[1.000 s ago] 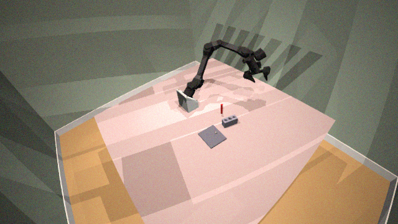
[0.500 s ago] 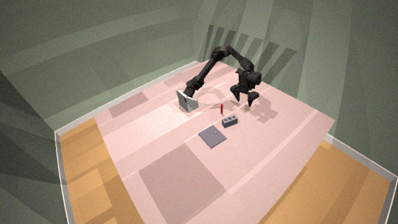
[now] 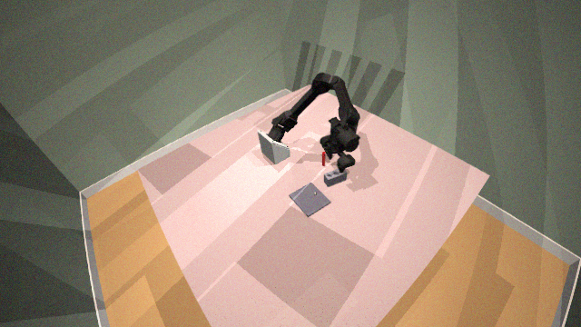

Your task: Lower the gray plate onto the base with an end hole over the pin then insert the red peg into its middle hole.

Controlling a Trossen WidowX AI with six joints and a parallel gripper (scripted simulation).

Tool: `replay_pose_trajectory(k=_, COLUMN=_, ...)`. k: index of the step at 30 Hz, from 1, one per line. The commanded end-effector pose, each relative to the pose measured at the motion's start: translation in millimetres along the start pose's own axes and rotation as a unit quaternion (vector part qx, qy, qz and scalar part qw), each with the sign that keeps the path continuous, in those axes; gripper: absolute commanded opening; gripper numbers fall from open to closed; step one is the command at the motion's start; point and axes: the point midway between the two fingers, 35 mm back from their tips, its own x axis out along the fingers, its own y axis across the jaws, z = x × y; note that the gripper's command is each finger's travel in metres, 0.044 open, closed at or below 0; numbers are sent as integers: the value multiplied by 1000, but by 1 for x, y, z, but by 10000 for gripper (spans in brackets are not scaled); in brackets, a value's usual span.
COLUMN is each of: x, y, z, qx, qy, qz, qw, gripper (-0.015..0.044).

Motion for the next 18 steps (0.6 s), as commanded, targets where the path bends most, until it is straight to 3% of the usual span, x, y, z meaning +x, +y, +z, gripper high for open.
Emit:
replay_pose_trajectory(k=1, x=15, y=2, z=-1, qx=4, qy=-3, qz=2, qw=1000, gripper=440)
replay_pose_trajectory(k=18, x=47, y=0, z=2, qx=4, qy=-3, qz=2, qw=1000, gripper=440)
